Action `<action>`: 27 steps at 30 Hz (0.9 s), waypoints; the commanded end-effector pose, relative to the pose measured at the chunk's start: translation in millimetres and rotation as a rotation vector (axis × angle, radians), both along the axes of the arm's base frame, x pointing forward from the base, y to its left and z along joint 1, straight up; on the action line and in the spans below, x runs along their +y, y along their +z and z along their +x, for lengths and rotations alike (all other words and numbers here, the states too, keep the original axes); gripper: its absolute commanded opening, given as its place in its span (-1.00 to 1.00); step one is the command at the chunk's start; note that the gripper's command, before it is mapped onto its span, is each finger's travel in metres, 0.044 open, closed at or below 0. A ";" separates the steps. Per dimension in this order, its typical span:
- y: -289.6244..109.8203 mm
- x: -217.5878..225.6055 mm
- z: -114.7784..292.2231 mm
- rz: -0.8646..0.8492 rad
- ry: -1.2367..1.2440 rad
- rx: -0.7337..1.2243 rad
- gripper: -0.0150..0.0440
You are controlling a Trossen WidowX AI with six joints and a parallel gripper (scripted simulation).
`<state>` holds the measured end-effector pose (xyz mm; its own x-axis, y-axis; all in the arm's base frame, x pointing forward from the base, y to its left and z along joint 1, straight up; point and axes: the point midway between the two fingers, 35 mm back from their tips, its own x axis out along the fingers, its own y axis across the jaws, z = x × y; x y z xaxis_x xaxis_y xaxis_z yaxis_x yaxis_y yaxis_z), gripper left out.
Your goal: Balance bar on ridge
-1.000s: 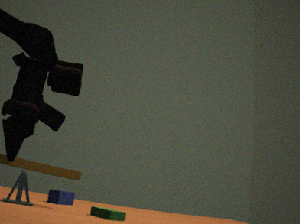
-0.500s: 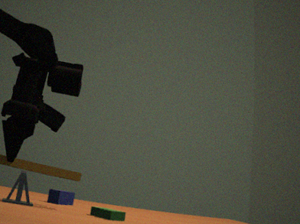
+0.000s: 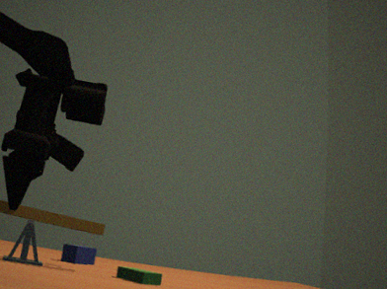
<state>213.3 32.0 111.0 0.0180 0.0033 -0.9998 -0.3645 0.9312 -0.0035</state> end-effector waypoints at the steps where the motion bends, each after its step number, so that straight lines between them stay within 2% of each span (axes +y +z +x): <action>1: -0.4 0.0 0.4 0.000 0.004 -0.002 -0.49; 27: -2.6 0.0 0.5 0.000 0.004 -0.002 -0.49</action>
